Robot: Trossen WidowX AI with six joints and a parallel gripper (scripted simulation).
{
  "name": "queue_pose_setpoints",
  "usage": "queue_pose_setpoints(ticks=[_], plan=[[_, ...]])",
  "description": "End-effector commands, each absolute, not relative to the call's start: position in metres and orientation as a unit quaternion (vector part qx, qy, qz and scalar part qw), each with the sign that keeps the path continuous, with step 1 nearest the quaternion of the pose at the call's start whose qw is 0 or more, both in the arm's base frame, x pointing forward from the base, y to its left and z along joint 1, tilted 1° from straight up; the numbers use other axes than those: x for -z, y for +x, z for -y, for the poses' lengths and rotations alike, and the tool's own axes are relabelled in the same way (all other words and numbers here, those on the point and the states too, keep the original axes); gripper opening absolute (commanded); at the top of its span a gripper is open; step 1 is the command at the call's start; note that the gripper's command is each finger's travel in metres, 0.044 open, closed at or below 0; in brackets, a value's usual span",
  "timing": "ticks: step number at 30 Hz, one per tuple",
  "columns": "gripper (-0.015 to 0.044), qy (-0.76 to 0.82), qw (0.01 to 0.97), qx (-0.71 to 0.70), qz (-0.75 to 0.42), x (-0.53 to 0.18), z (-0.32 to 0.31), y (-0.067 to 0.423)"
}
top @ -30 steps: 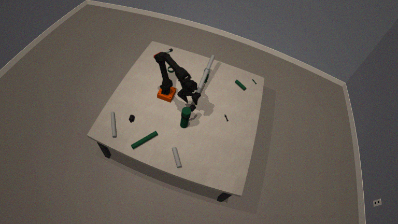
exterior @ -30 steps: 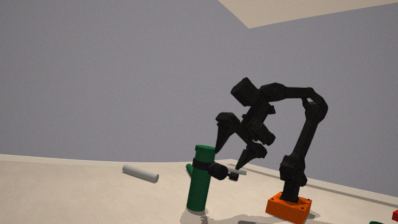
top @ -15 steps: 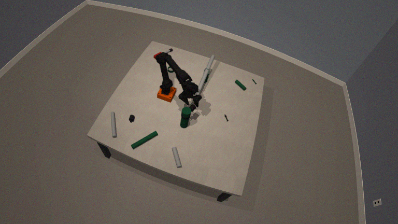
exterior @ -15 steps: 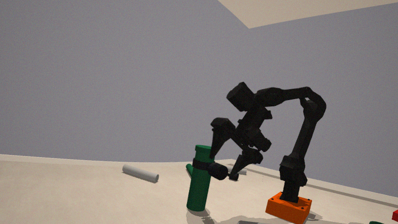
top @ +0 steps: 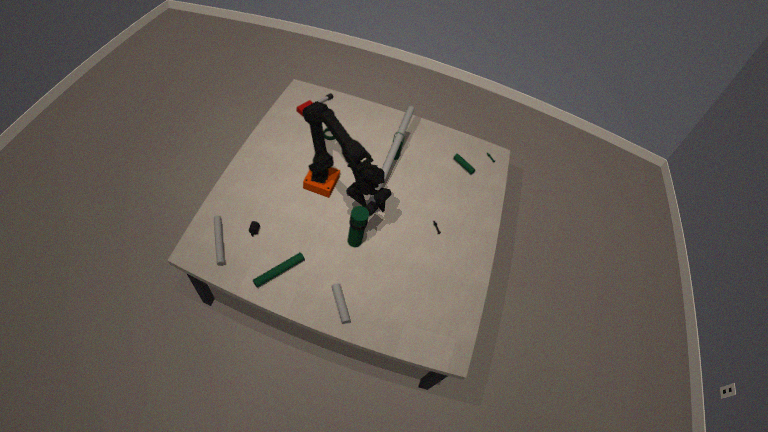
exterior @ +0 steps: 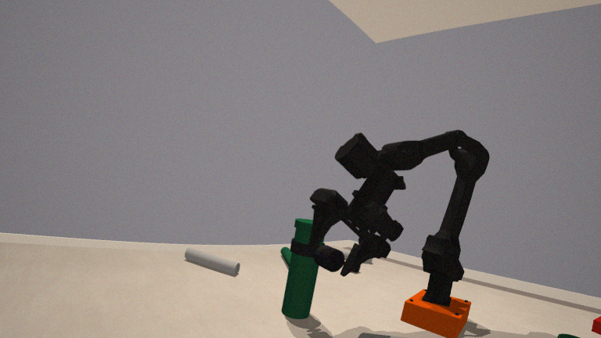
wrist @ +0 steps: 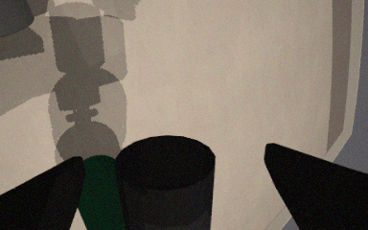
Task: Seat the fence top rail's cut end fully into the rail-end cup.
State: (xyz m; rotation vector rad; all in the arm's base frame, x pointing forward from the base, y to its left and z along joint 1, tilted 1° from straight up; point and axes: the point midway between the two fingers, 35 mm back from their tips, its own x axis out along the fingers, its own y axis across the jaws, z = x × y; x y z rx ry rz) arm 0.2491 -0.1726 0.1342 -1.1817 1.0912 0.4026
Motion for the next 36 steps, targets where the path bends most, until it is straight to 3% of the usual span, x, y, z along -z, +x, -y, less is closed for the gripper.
queue_pose_setpoints(ticks=[1, 14, 27, 30, 33, 36], plan=[[0.0440, -0.520, 0.676, -0.182, -0.489, -0.124, 0.173, 0.250], [0.0440, -0.520, 0.676, -0.182, -0.489, -0.110, 0.176, 0.256], [0.0099, -0.520, 0.676, -0.182, -0.489, -0.110, 0.176, 0.256], [0.0079, -0.520, 0.676, -0.182, -0.489, -0.110, 0.176, 0.256], [0.0000, -0.525, 0.674, -0.189, -0.484, -0.110, 0.175, 0.255], [0.0000, -0.531, 0.672, -0.196, -0.479, -0.110, 0.174, 0.253]])
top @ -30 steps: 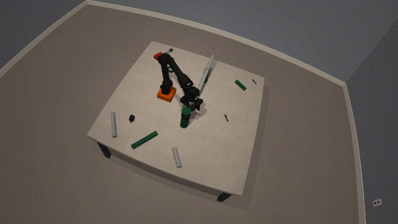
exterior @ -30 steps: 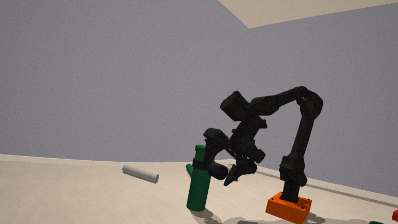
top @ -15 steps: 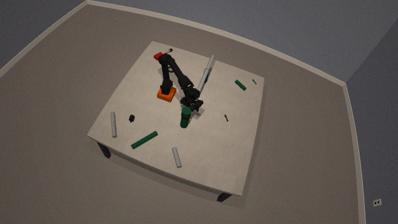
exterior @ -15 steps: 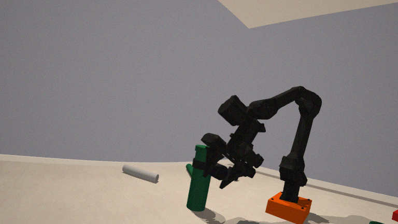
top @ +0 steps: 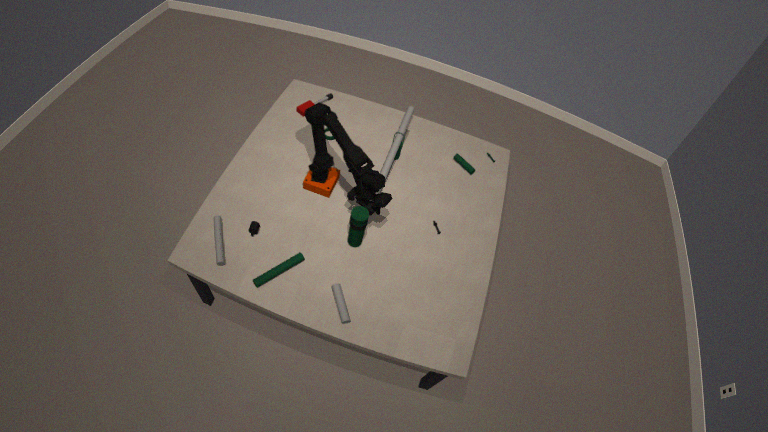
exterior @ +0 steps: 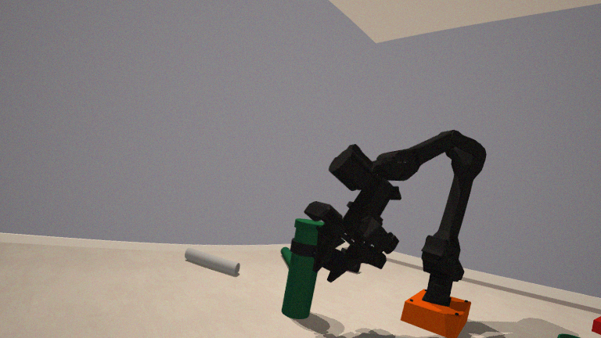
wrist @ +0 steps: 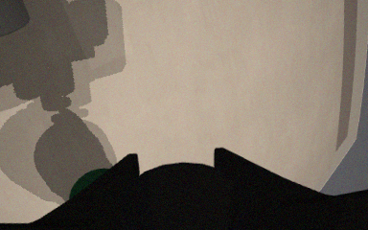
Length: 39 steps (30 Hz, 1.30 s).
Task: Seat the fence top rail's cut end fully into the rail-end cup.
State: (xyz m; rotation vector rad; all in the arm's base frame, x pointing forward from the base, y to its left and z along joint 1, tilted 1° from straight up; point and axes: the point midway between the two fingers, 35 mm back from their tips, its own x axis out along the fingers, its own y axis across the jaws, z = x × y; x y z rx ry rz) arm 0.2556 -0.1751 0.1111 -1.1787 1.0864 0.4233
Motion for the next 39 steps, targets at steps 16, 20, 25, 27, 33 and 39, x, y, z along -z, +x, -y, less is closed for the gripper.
queue_pose_setpoints(ticks=[16, 20, 25, 27, 33, 39], plan=[[0.0000, -0.552, 0.660, -0.228, -0.455, -0.110, 0.171, 0.245], [0.0000, -0.560, 0.656, -0.239, -0.446, -0.110, 0.170, 0.242], [0.0000, -0.566, 0.652, -0.249, -0.439, -0.109, 0.169, 0.239], [0.0000, -0.569, 0.650, -0.253, -0.435, -0.109, 0.169, 0.238], [0.0000, -0.578, 0.644, -0.266, -0.425, -0.109, 0.168, 0.235], [0.0000, -0.584, 0.639, -0.277, -0.416, -0.109, 0.168, 0.232]])
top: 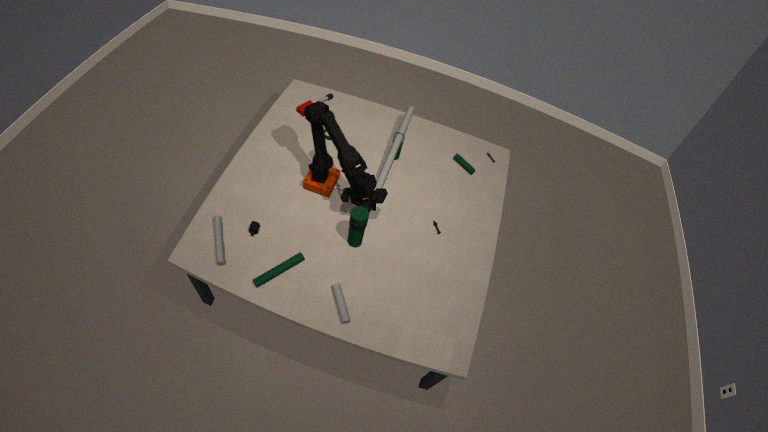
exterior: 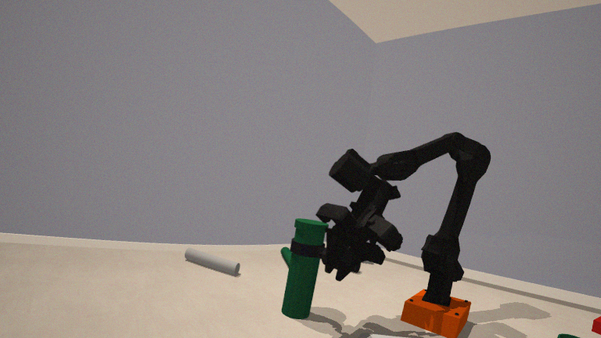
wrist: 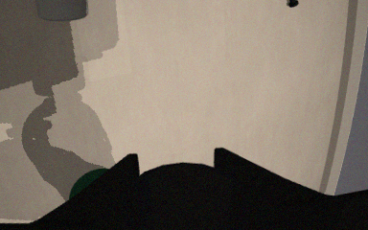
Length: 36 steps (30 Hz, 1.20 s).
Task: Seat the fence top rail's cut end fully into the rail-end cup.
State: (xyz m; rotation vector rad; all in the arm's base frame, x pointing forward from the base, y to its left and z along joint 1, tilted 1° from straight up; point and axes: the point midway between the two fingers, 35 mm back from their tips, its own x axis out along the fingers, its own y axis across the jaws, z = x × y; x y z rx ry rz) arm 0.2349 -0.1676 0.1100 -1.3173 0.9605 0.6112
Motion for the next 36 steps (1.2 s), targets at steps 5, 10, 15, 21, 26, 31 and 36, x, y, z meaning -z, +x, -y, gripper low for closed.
queue_pose_setpoints(ticks=[5, 10, 15, 21, 26, 31, 36], plan=[[0.0000, -0.588, 0.637, -0.283, -0.411, -0.1091, 0.1672, 0.2299], [0.0000, -0.592, 0.634, -0.288, -0.406, -0.1091, 0.1669, 0.2284], [0.0000, -0.589, 0.636, -0.283, -0.410, -0.1091, 0.1672, 0.2298], [0.0000, -0.584, 0.640, -0.277, -0.416, -0.1092, 0.1675, 0.2317], [0.0000, -0.585, 0.639, -0.279, -0.414, -0.1095, 0.1670, 0.2313], [0.0000, -0.585, 0.639, -0.279, -0.414, -0.1095, 0.1670, 0.2313], [0.0053, -0.585, 0.639, -0.279, -0.414, -0.1095, 0.1670, 0.2313]])
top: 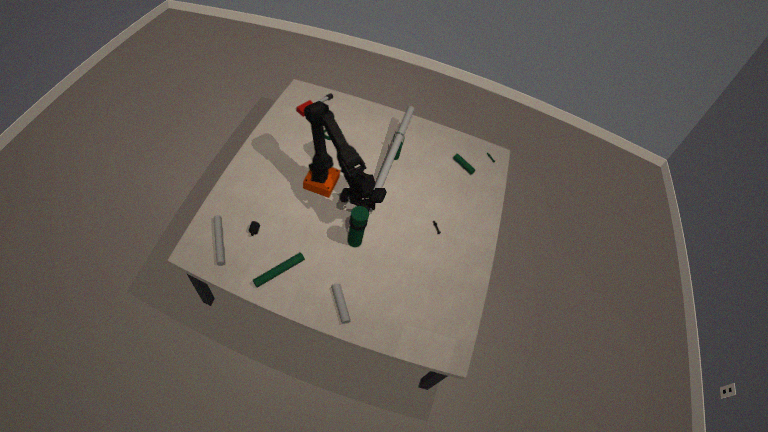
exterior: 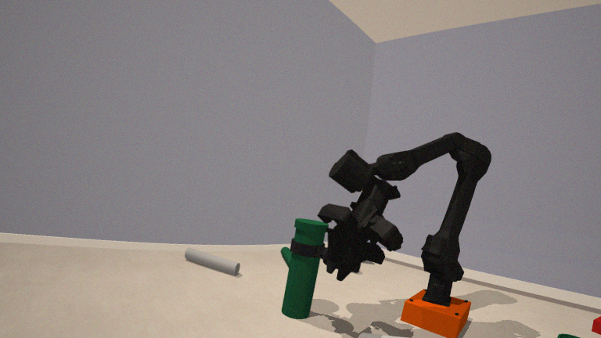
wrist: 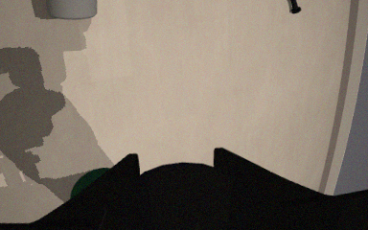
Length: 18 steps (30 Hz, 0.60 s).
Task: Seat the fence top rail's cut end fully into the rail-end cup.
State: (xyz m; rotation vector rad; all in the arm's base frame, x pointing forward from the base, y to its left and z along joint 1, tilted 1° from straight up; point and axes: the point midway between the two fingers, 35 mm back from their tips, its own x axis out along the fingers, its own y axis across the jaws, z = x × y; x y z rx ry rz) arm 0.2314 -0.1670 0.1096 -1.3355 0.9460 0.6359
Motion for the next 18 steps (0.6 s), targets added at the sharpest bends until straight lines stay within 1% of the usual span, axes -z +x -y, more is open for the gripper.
queue_pose_setpoints(ticks=[1, 9, 14, 15, 18], plan=[[0.0079, -0.585, 0.639, -0.279, -0.414, -0.110, 0.167, 0.231], [0.0289, -0.585, 0.639, -0.279, -0.414, -0.111, 0.165, 0.232], [0.0420, -0.585, 0.638, -0.280, -0.413, -0.124, 0.153, 0.236], [0.0440, -0.586, 0.638, -0.281, -0.413, -0.127, 0.149, 0.236], [0.0440, -0.586, 0.639, -0.281, -0.412, -0.137, 0.139, 0.238]])
